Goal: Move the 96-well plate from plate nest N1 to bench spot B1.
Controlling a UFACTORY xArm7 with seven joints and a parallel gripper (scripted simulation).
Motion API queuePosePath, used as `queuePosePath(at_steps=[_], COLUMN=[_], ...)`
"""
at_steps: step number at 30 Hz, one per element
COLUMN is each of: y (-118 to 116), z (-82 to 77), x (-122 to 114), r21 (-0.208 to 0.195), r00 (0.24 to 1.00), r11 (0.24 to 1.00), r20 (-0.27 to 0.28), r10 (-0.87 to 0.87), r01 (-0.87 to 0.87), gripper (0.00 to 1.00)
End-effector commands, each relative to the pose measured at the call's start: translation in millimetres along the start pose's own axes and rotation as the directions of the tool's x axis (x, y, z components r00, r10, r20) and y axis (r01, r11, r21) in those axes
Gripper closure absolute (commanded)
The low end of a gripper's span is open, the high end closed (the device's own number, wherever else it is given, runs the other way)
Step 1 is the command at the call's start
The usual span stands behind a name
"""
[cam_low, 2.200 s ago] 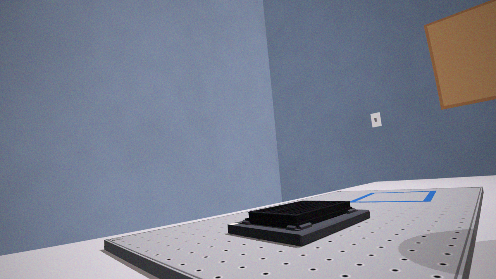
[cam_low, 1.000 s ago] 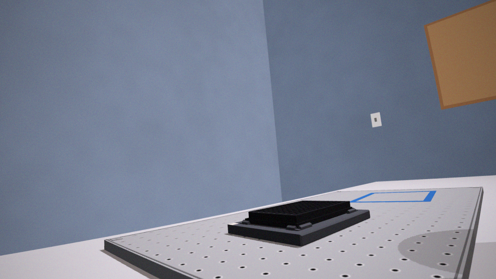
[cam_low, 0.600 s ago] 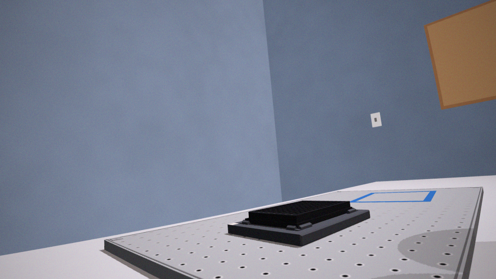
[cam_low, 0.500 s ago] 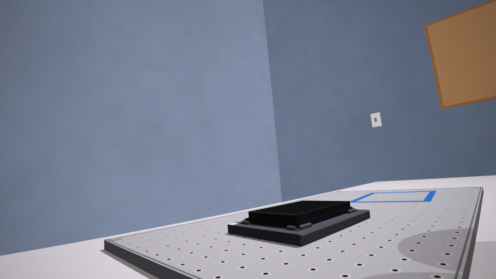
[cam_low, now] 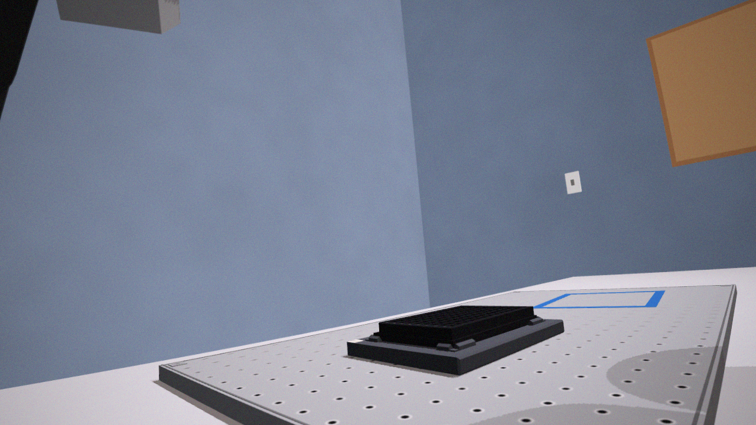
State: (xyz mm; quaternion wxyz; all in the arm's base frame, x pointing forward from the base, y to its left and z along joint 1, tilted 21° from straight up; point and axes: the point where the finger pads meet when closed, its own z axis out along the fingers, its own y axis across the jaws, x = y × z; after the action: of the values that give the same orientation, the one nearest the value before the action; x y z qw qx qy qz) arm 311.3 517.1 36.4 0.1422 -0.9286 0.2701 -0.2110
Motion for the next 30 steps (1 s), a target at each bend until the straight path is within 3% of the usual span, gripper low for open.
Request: queuePosePath(at_steps=[1, 2, 4, 9, 11, 15, 17, 22, 24, 28, 30], y=[3.0, 3.0, 6.3, 13.1, 16.7, 23.5, 27.2, 32.9, 36.7, 44.4, 48.4], z=[2.1, 2.1, 3.6, 6.6, 7.4, 8.9, 8.9, 9.0, 8.4, 7.1, 5.8], x=[8.7, 8.7, 18.0, 36.8, 46.1, 63.8, 73.1, 87.1, 96.3, 114.8, 123.9], r21=[-0.004, -0.004, -0.060, -0.060, -0.110, -0.110, -0.152, -0.152, -0.187, -0.187, -0.214], r00=[1.000, 1.000, 1.000, 1.000, 0.999, 0.999, 0.997, 0.997, 0.994, 0.994, 0.989], r11=[1.000, 1.000, 0.998, 0.998, 0.993, 0.993, 0.987, 0.987, 0.980, 0.980, 0.972], r20=[0.002, 0.002, 0.018, 0.018, 0.040, 0.040, 0.067, 0.067, 0.098, 0.098, 0.131], r10=[-0.001, -0.001, -0.014, -0.014, -0.027, -0.027, -0.040, -0.040, -0.053, -0.053, -0.066], r01=[0.001, 0.001, 0.015, 0.015, 0.031, 0.031, 0.050, 0.050, 0.070, 0.070, 0.093], gripper=[0.00, 0.00, 0.00, 0.00, 0.00, 0.00, 0.00, 0.00, 0.00, 0.00, 0.00])
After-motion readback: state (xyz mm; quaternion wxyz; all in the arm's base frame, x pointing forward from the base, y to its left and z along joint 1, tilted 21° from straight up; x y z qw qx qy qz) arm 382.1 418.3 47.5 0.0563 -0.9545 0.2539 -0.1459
